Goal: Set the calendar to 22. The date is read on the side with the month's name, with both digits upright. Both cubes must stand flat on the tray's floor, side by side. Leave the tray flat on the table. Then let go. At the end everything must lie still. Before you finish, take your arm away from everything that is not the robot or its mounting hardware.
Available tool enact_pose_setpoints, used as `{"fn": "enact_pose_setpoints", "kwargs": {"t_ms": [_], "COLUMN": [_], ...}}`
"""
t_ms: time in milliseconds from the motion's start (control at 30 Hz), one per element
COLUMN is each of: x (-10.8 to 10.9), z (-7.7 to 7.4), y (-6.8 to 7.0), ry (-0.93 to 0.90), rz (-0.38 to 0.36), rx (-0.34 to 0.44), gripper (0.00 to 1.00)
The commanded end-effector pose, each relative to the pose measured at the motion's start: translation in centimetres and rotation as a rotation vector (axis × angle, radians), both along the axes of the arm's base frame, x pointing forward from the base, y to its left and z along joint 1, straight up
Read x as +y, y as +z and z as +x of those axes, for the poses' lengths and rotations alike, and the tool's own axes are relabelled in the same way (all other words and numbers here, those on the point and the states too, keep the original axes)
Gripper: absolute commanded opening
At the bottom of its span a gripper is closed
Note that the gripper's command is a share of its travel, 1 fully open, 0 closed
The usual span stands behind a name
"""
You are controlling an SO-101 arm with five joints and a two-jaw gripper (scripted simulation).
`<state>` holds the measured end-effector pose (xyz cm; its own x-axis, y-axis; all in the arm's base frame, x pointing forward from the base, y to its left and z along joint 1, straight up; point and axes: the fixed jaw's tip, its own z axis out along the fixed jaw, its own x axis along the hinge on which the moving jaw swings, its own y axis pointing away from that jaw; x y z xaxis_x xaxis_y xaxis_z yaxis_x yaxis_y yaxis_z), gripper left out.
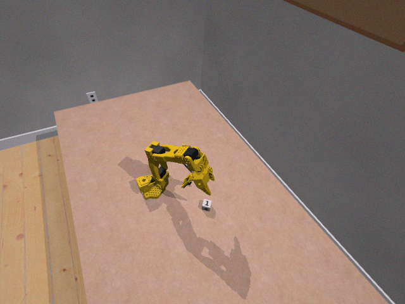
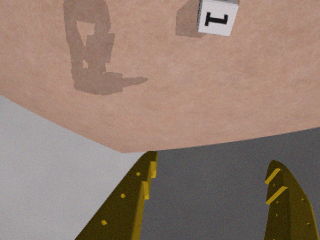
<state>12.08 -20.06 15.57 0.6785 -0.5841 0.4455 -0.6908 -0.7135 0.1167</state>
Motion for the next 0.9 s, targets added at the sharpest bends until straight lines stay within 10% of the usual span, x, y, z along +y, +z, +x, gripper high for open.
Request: {"fn": "enact_pose_setpoints", "kwargs": {"t_ms": [0, 567, 867], "x": [-0.5, -0.4, -0.3], "z": [0.1, 0.1, 0.0], "y": [0.2, -8.2, -9.1], "ry": [0.002, 0.003, 0.003], "rz": [-0.015, 0.319, 0.355], "rx": [-0.005, 0.207, 0.231], "gripper": [0.35, 0.35, 0.35]}}
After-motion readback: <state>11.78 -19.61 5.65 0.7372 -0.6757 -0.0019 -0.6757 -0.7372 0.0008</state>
